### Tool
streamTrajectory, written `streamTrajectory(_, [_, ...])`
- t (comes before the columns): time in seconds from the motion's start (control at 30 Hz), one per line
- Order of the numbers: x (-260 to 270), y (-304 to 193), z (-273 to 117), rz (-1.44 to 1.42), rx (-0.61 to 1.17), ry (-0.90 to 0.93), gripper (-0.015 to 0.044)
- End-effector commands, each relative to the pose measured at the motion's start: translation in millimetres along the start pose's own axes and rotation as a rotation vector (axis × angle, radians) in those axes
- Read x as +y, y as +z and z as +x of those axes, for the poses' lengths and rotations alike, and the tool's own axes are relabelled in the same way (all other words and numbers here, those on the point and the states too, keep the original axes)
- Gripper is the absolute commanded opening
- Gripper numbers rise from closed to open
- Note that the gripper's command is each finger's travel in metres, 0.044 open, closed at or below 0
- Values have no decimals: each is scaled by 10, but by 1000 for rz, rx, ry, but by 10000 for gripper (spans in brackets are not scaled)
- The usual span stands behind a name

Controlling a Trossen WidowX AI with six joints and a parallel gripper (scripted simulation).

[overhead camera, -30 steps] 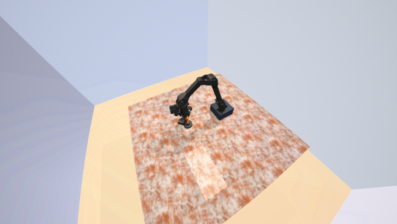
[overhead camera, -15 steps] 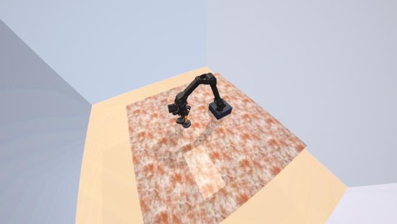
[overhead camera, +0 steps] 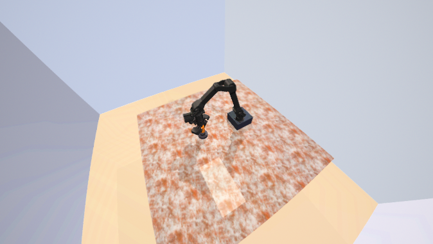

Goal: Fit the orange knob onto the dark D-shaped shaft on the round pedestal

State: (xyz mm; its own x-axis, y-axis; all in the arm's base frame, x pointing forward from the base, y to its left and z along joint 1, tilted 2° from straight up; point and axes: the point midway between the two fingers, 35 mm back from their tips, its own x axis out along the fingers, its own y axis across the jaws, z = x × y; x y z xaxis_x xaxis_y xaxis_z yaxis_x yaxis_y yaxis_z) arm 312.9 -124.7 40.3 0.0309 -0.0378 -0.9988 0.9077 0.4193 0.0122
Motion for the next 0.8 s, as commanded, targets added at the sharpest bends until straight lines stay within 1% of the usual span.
streamTrajectory(0.0, [-2,-5,-48,56,-6,10,0])
streamTrajectory(0.77, [64,61,-18,56,-7,10,0])
